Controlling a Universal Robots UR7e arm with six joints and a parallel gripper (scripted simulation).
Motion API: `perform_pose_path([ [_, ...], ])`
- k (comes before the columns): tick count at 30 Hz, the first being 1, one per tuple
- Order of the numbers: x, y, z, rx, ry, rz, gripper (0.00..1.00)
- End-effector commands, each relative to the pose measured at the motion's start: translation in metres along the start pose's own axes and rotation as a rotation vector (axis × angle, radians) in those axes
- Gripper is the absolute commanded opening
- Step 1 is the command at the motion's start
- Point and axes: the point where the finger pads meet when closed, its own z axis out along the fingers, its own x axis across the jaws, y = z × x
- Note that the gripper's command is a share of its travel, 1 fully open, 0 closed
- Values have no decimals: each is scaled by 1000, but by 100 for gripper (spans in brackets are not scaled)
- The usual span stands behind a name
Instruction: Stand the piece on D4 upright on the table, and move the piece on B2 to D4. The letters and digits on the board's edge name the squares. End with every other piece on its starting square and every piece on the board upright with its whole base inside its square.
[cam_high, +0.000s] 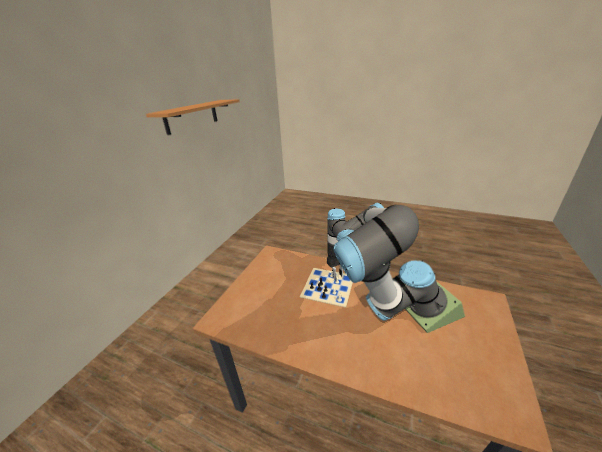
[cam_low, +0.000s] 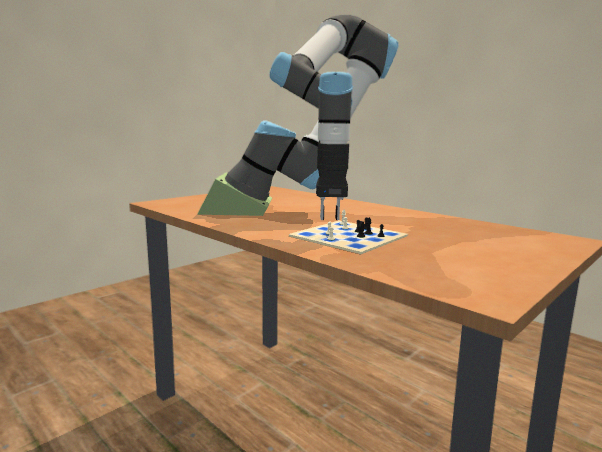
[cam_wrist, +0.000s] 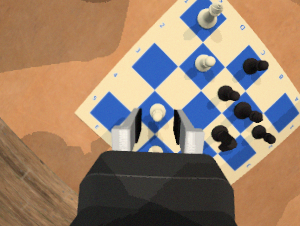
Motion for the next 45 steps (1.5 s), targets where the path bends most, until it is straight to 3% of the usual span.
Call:
perform_pose_path([
  [1,0,0,5,-1,0,0,68],
  [18,0,0,30,-1,0,0,68],
  [45,0,0,32,-1,0,0,68],
])
